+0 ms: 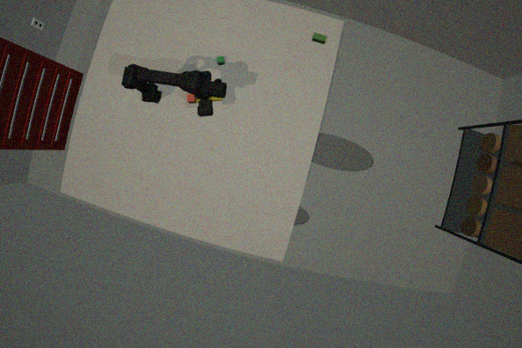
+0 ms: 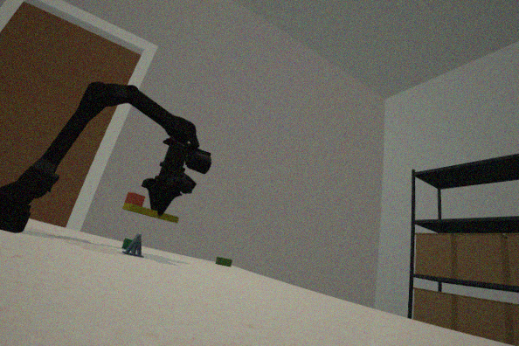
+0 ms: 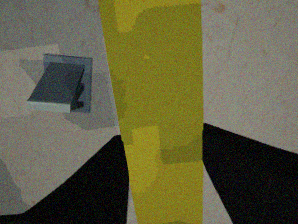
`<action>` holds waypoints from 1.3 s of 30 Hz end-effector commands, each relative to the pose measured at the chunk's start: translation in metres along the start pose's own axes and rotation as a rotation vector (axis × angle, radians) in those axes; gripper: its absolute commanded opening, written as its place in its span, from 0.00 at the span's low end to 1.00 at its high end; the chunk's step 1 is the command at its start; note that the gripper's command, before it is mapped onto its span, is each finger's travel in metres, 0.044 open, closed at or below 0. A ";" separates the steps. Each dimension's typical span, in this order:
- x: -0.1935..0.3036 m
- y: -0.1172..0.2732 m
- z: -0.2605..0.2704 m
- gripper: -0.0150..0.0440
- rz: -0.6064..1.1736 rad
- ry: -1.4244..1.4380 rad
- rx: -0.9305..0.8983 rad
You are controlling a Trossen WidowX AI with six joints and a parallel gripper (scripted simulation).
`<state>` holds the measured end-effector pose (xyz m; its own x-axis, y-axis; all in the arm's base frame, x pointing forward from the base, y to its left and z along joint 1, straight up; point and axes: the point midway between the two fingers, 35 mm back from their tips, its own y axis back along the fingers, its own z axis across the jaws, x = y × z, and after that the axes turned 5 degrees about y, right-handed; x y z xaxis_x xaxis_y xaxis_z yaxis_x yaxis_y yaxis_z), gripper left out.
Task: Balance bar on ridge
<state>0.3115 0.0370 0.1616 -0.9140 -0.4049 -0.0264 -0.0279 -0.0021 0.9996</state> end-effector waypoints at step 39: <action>-0.038 -0.031 0.061 0.25 -0.010 -0.228 -0.007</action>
<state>0.3232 0.1089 0.1370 -0.9806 -0.1918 -0.0398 -0.0386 -0.0104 0.9992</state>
